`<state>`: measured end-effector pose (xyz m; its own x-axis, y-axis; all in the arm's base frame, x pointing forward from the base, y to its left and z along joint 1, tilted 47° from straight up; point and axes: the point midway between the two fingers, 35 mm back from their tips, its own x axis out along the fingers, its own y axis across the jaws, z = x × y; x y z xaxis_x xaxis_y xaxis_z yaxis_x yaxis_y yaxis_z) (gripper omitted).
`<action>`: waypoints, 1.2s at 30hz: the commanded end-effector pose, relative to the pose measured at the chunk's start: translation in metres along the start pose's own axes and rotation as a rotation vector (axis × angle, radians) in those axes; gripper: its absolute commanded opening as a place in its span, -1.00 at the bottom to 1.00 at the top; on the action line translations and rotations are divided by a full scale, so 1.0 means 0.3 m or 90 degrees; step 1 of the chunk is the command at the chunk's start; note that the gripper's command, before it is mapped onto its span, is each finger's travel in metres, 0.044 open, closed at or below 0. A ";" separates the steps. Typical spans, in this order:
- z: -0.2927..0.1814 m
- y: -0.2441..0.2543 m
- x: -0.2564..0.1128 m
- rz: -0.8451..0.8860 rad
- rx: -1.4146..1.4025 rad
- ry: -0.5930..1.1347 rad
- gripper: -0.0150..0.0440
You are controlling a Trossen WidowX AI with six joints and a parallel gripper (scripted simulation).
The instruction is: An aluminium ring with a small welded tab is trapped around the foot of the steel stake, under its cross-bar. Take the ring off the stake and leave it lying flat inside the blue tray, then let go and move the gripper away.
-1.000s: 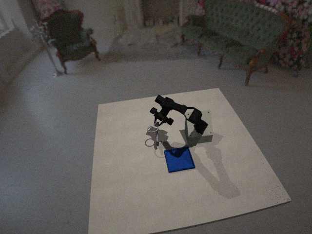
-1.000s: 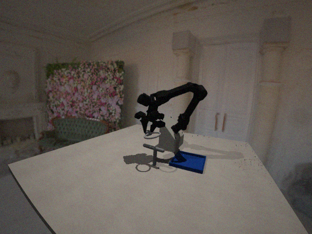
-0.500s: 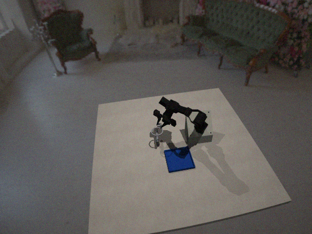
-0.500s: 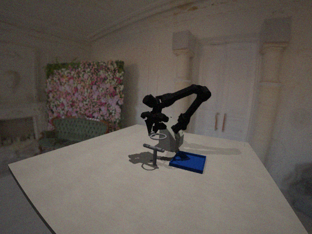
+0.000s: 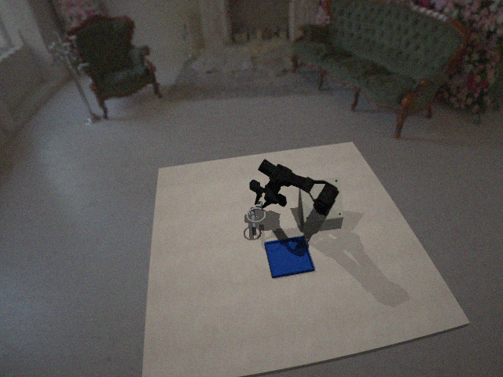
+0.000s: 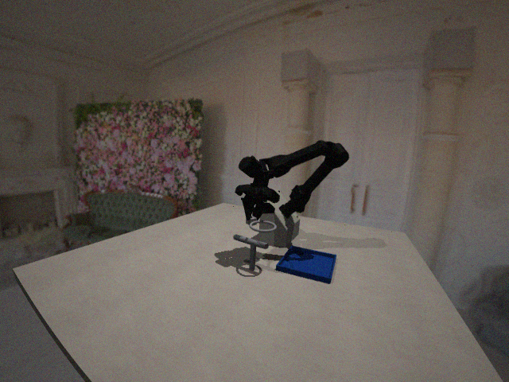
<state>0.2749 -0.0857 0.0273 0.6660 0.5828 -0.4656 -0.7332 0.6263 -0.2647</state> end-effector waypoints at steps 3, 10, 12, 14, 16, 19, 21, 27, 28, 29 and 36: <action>0.017 0.005 0.014 0.024 0.065 0.038 -0.49; 0.037 0.015 0.029 0.047 0.139 0.087 -0.49; 0.043 0.018 0.033 0.051 0.160 0.101 -0.49; 0.049 0.021 0.036 0.055 0.181 0.116 -0.49; 0.055 0.024 0.038 0.058 0.201 0.130 -0.49; 0.065 0.029 0.042 0.062 0.231 0.153 -0.49; 0.071 0.032 0.044 0.063 0.251 0.168 -0.49; 0.091 0.043 0.048 0.062 0.309 0.214 -0.49; 0.094 0.045 0.048 0.062 0.318 0.222 -0.49; 0.098 0.046 0.049 0.061 0.328 0.230 -0.49; 0.122 0.059 0.048 0.048 0.391 0.283 -0.49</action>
<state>0.2766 -0.0489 0.0432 0.4201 0.4767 -0.7722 -0.5250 0.8217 0.2217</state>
